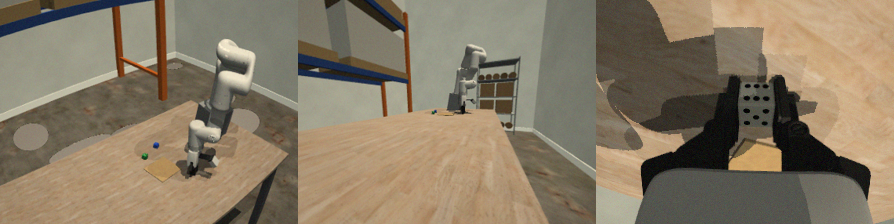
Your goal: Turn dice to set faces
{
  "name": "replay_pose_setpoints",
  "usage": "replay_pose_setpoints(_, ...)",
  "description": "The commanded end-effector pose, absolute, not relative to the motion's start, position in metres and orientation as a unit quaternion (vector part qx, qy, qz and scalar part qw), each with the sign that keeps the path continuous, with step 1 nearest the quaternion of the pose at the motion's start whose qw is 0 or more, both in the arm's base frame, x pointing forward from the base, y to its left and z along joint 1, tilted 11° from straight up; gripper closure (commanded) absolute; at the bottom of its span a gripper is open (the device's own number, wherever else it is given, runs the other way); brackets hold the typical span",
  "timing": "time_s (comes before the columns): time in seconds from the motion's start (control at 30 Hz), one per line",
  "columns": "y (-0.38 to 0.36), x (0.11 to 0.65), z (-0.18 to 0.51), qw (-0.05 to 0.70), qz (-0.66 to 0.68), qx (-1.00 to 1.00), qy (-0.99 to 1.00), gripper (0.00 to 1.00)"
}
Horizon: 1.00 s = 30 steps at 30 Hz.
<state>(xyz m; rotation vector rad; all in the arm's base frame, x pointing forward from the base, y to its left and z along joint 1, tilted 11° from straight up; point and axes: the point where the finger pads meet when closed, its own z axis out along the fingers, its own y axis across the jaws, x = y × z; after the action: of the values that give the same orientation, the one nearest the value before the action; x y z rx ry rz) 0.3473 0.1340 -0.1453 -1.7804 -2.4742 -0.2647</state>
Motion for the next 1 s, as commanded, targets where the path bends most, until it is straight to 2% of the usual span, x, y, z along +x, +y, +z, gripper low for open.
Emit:
replay_pose_setpoints(0.0,0.134,0.348,-0.145,0.040,-0.087,-0.581,-0.808,0.79)
replay_pose_setpoints(0.3,0.133,0.348,-0.137,0.040,-0.087,-0.581,-0.808,0.79)
replay_pose_setpoints(0.97,0.117,0.345,-0.053,0.040,-0.087,-0.581,-0.808,0.79)
